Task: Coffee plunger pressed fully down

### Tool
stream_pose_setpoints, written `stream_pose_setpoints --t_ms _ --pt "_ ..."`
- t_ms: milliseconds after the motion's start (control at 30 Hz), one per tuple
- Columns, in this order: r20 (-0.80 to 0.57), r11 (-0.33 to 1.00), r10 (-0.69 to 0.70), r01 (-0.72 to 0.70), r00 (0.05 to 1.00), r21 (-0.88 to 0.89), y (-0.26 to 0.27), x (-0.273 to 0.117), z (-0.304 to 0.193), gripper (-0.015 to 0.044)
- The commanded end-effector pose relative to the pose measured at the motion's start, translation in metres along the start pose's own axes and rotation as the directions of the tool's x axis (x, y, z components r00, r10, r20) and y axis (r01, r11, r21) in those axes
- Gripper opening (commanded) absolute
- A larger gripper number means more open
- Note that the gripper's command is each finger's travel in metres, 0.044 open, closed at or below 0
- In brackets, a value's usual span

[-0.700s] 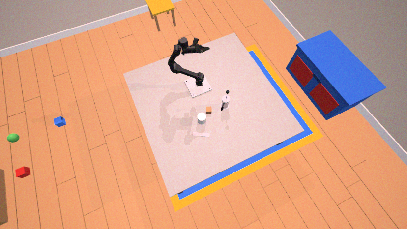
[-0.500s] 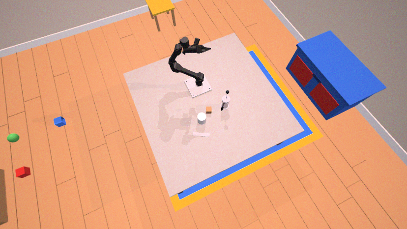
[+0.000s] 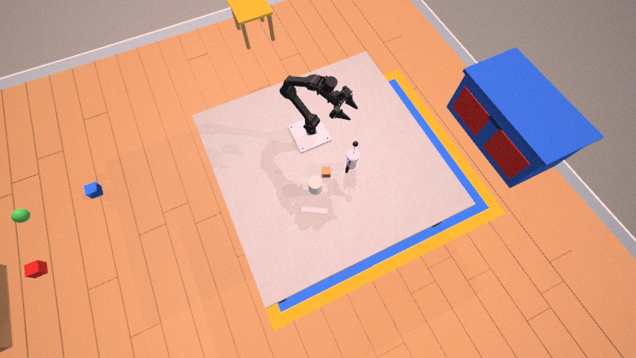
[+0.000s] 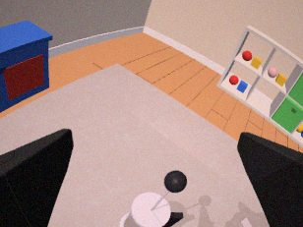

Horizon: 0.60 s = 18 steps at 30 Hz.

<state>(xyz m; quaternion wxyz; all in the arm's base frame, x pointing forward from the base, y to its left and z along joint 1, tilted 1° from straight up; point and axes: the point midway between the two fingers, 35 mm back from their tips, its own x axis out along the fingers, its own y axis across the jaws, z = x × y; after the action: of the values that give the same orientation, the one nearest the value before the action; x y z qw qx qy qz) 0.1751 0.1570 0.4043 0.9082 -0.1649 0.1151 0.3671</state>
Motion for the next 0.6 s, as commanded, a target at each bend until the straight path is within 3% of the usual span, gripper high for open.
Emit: stream_pose_setpoints --t_ms 0,567 --pt "-0.169 0.959 -0.116 0.155 0.979 0.239 -0.034 0.049 -0.042 0.0440" --pt "-0.198 0.940 -0.146 0.198 0.969 0.278 -0.032 0.075 -0.103 0.0440"
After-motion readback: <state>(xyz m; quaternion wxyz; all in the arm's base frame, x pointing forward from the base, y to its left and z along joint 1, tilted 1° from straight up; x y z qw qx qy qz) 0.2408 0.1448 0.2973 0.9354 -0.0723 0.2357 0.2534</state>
